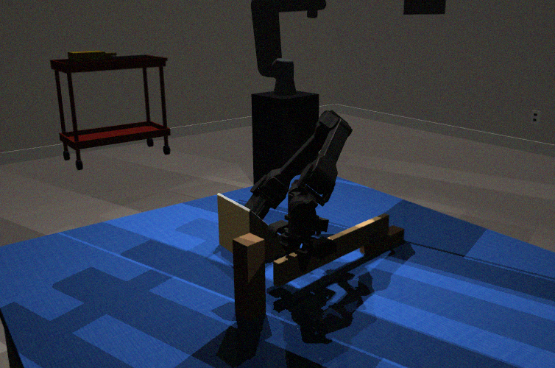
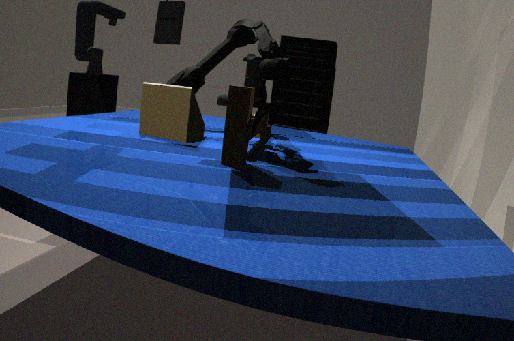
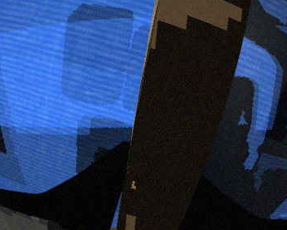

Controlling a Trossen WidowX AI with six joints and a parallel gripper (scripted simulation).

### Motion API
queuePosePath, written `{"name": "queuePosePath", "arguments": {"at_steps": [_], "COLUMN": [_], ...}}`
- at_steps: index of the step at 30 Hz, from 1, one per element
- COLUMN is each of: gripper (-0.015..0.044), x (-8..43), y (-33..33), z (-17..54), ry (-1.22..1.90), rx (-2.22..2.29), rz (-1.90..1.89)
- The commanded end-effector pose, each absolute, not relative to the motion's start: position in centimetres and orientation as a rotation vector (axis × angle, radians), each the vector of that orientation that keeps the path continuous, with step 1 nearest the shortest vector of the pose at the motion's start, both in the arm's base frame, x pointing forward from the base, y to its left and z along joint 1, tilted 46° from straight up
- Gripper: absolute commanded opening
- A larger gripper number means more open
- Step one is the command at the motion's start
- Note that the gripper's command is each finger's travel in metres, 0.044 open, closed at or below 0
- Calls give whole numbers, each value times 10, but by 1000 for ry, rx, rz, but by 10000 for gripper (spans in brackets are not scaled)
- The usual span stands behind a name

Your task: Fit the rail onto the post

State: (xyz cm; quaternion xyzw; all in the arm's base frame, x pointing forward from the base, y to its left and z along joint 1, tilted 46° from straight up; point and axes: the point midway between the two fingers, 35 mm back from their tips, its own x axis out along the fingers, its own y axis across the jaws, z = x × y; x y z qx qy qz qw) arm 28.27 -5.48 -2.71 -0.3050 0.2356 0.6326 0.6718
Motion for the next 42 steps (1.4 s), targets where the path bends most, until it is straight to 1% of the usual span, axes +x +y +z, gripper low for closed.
{"name": "queuePosePath", "arguments": {"at_steps": [1, 42], "gripper": [0, 0], "x": [282, 283], "y": [-58, -63], "z": [-26, -31], "ry": [532, 532], "rx": [-689, -690], "rz": [1419, 1419]}}
